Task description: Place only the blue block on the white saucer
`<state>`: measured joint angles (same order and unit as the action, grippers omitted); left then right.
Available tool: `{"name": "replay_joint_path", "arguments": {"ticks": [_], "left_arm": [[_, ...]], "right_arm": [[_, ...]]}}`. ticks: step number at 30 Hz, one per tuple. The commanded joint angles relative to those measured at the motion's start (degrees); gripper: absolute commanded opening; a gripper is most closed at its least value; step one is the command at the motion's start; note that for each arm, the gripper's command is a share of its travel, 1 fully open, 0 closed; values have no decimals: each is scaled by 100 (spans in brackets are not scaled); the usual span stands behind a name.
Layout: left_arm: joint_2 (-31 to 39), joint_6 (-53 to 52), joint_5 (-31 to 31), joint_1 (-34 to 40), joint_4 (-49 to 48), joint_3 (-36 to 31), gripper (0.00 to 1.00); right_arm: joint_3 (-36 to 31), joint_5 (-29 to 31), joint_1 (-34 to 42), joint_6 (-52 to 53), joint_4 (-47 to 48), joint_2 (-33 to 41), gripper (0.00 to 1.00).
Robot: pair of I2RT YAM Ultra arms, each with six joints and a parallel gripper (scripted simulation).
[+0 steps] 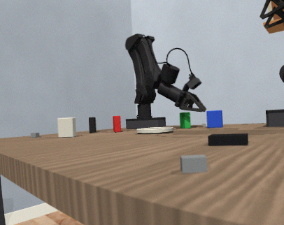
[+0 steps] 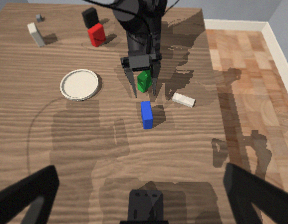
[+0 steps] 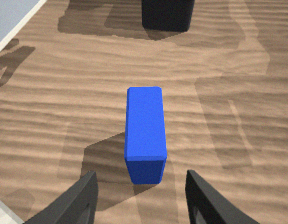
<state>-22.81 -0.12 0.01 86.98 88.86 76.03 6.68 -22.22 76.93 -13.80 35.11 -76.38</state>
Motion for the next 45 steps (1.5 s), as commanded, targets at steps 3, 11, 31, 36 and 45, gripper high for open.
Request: {"name": "replay_joint_path", "arguments": {"ticks": [3, 11, 31, 36, 45], "left_arm": [[1, -2, -8, -8, 63, 75, 100], [1, -2, -8, -8, 63, 75, 100], [1, -2, -8, -8, 63, 75, 100], [1, -2, -8, -8, 63, 75, 100], [1, -2, -8, -8, 63, 75, 100]], "right_arm": [[225, 88, 127, 90, 289, -178, 49], [368, 220, 284, 177, 703, -713, 49], [725, 457, 564, 336, 1557, -1866, 36], [763, 477, 586, 349, 1629, -1968, 36], [671, 429, 547, 307, 1671, -1924, 26]]}}
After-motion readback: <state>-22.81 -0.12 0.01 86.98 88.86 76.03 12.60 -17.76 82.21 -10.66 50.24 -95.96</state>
